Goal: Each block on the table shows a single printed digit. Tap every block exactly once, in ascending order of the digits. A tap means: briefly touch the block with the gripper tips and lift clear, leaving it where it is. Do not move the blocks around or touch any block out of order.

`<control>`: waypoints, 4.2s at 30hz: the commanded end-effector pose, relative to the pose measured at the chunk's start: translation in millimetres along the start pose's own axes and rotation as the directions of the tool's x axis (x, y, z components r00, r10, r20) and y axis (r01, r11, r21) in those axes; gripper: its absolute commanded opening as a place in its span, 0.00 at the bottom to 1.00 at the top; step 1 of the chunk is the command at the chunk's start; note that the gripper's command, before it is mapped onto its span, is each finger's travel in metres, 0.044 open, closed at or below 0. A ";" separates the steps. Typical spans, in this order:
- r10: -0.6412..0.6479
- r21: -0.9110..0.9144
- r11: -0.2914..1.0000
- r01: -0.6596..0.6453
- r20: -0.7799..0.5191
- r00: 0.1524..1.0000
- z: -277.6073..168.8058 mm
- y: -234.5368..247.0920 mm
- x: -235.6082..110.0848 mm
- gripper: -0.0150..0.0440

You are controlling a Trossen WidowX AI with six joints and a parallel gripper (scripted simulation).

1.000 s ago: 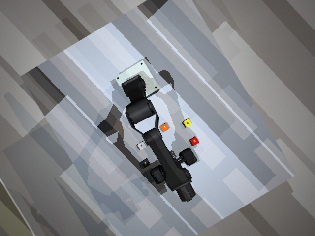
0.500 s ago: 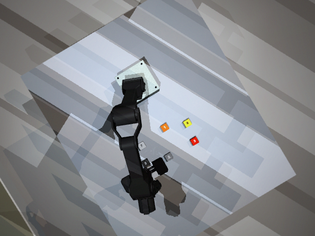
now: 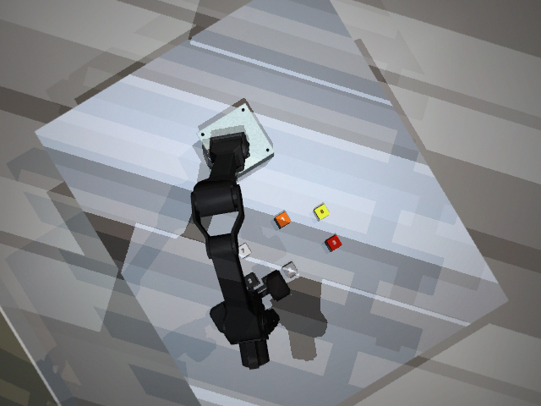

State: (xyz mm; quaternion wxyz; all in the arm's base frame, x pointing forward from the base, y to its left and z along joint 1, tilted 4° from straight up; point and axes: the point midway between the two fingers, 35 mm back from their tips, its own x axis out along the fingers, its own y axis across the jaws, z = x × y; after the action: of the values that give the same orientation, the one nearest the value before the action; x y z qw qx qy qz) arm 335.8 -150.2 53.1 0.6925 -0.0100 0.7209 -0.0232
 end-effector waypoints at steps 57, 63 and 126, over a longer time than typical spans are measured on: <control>0.014 -0.004 1.000 -0.014 -0.007 1.000 -113.3 166.2 99.3 0.29; 0.014 -0.004 1.000 -0.014 -0.007 1.000 -113.8 166.3 108.7 0.29; 0.000 -0.002 1.000 0.000 0.002 1.000 0.4 -0.1 90.5 0.29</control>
State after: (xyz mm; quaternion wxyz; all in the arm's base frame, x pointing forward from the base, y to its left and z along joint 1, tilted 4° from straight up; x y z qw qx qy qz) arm 334.0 -154.4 -32.5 0.6947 -0.0095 0.7188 -0.0229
